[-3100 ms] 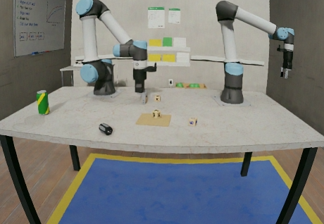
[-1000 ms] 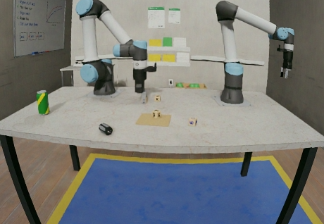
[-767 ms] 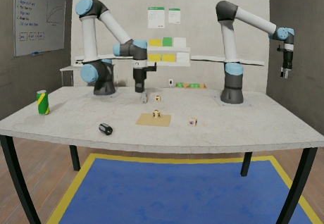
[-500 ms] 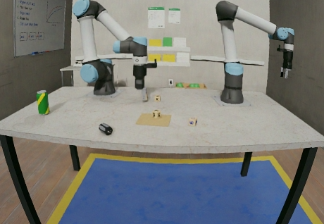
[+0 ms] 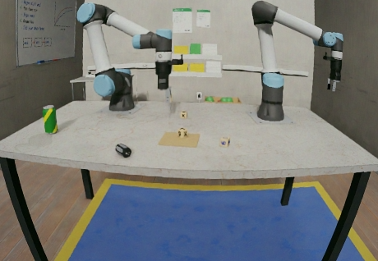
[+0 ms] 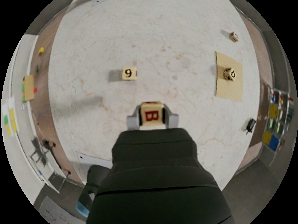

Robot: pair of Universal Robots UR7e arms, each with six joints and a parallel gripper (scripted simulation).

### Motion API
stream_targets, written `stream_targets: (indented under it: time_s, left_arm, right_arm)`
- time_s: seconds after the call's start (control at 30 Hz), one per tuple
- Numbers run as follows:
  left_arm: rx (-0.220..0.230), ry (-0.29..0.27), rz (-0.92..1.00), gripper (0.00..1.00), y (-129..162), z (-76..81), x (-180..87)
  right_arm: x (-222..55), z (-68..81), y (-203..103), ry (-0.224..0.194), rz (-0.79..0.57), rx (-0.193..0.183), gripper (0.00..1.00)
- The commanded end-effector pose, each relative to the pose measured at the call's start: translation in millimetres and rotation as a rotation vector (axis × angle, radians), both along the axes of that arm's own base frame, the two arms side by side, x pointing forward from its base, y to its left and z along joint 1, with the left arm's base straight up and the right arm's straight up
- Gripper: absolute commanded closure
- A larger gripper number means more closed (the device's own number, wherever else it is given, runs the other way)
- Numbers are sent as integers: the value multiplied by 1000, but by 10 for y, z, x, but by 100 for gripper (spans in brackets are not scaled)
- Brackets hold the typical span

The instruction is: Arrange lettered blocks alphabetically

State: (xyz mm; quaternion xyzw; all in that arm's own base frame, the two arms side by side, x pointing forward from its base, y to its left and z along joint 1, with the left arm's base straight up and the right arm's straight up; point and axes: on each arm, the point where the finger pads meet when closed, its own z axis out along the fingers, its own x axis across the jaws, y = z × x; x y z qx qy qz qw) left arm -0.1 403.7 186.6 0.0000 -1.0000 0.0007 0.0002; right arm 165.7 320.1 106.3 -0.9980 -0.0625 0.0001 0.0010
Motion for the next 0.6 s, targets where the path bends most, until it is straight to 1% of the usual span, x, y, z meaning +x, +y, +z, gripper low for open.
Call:
stream_targets:
  time_s: [0.0, 0.1, 0.57]
  left_arm:
    - [1, 0, 0, 0, 3, 4, 1]
    - [1, 0, 0, 0, 3, 4, 1]
    - [1, 0, 0, 0, 3, 4, 1]
  right_arm:
    - [-3, 91, -4, 0, 0, -2, 43]
    - [-3, 119, -4, 0, 0, -2, 43]
    - [7, 128, 10, 0, -1, -2, 43]
